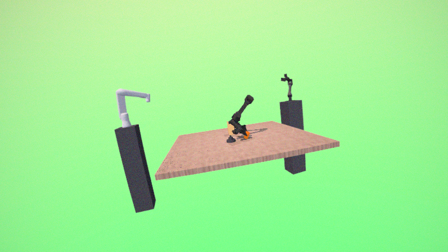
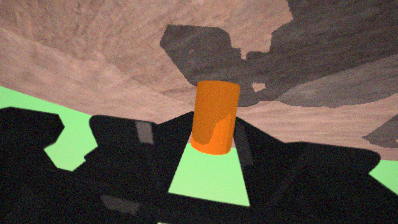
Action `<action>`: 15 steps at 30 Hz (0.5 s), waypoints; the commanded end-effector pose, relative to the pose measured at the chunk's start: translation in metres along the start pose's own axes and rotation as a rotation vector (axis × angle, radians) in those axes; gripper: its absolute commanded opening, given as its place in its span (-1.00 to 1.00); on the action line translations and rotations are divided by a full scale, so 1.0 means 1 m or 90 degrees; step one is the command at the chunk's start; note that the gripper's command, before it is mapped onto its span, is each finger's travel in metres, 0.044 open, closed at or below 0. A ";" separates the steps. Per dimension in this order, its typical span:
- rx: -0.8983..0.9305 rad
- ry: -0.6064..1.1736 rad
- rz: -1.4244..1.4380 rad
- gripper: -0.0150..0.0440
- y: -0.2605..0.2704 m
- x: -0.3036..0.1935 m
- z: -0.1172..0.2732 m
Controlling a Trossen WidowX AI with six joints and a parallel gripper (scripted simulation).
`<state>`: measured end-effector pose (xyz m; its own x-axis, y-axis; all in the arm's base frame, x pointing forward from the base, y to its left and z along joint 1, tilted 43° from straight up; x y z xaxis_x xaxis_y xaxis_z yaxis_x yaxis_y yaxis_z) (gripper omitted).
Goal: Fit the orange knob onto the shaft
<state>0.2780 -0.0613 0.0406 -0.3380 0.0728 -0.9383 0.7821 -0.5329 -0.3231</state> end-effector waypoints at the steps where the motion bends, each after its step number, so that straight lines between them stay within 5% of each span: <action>1: -0.004 0.024 -0.008 0.11 -0.002 0.008 0.002; 15: -0.010 0.049 0.014 0.11 -0.001 0.015 0.004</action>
<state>0.2712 -0.0634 0.0271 -0.2727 0.1242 -0.9540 0.7966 -0.5268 -0.2963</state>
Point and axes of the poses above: the point midway between the two fingers, 35 mm back from their tips, its own z axis back along the fingers, its own y axis across the jaws, x = y × z, the point moved 10 cm from there along z, back along the fingers, and after that the axes turned 3 degrees about -z, right-handed, at the moved point
